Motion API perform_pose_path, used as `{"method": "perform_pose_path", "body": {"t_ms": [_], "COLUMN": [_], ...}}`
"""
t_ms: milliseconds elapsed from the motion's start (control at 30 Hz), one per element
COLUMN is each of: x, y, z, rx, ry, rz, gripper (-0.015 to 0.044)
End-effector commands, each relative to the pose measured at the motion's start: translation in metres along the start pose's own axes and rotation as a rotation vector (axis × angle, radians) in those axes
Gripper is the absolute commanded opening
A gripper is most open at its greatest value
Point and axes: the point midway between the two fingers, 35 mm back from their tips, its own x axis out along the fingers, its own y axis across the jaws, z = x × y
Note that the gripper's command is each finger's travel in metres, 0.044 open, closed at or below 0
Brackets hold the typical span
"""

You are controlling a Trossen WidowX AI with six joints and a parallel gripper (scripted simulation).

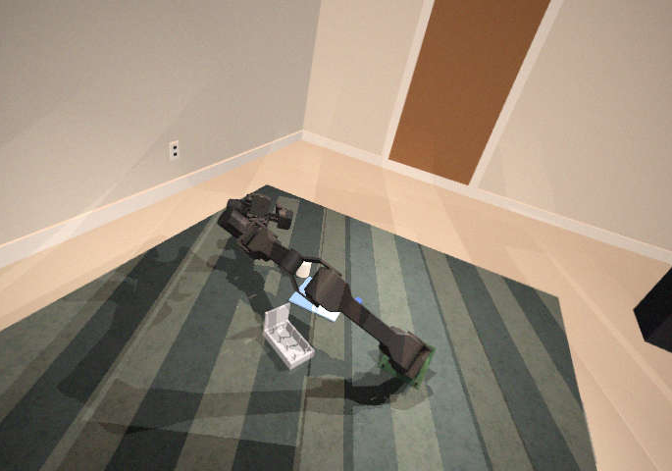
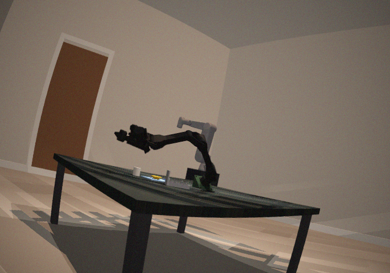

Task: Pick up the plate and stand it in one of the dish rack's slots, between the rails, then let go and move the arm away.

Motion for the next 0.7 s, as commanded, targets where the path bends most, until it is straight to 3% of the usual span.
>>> {"method": "perform_pose_path", "body": {"t_ms": [0,667], "x": [0.006,0.011], "y": [-0.016,-0.097], "z": [-0.009,-0.049], "rx": [-0.117,-0.639], "ry": [0.075,0.513], "rz": [-0.02,-0.025], "gripper": [0.04,0.04]}}
